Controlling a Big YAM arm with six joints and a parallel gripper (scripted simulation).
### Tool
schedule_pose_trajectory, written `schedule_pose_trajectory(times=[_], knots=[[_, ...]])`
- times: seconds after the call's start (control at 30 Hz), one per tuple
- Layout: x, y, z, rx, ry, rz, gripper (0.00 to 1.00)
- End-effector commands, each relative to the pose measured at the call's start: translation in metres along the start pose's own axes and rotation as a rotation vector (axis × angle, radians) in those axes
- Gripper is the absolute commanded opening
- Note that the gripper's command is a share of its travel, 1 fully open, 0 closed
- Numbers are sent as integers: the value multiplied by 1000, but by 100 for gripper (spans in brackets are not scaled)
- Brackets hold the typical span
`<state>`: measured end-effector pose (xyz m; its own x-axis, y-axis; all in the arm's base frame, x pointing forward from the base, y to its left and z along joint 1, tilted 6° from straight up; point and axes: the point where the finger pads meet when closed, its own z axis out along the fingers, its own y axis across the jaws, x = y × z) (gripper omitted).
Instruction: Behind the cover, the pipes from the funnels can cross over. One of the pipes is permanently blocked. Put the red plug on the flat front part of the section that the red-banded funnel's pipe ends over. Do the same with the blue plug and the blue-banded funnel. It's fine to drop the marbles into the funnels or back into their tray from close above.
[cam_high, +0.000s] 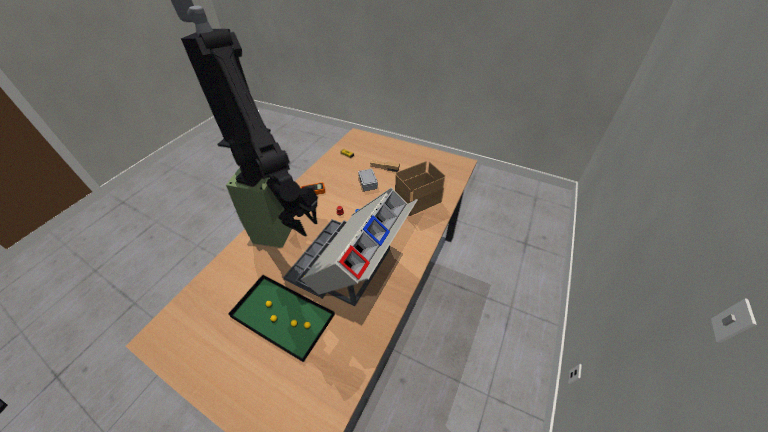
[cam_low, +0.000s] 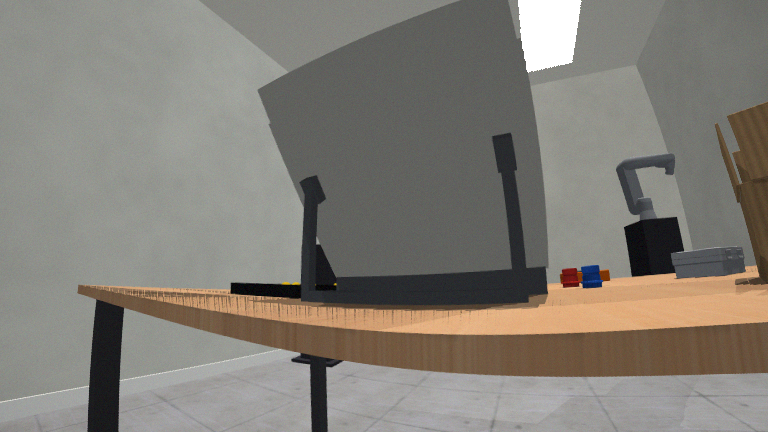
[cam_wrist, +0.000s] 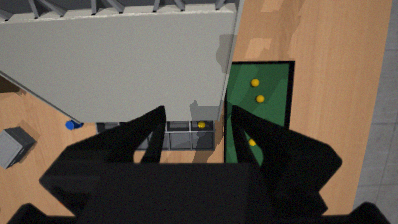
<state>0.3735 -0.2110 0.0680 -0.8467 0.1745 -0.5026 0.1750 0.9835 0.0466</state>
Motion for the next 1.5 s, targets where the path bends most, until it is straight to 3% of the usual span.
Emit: schedule_pose_trajectory(times=[0.0, 0.4, 0.9, 0.97, 1.47], knots=[[-8, -4, -4, 7, -28, -26, 59], [-1, -5, -7, 8, -28, -28, 59], [110, 95, 25, 9, 271, -24, 59], [110, 95, 25, 9, 271, -24, 59], [164, 141, 37, 11, 410, -20, 59]])
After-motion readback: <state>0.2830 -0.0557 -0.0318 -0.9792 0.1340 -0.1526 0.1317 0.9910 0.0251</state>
